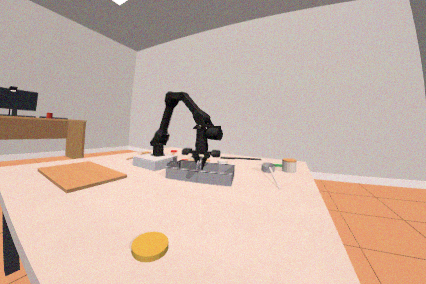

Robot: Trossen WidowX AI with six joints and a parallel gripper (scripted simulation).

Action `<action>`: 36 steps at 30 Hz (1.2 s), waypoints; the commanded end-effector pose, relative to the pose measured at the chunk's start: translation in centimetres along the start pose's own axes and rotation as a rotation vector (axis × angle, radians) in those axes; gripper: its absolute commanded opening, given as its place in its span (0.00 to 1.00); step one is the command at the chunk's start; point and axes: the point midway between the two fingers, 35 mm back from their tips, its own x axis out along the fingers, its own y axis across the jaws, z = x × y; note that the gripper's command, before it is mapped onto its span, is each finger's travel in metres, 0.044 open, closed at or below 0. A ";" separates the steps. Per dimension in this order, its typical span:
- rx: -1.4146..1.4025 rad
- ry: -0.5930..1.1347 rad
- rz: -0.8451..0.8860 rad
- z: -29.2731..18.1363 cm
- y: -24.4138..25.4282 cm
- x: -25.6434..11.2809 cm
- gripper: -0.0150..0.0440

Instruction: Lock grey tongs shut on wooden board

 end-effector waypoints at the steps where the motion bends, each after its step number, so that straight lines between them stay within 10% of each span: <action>1: 0.001 0.002 -0.006 -0.1 -0.3 -2.1 0.00; 7: 0.001 0.001 -0.005 0.0 -0.1 -7.9 0.00; 36: 0.245 0.008 -0.004 -7.7 3.4 -7.7 0.00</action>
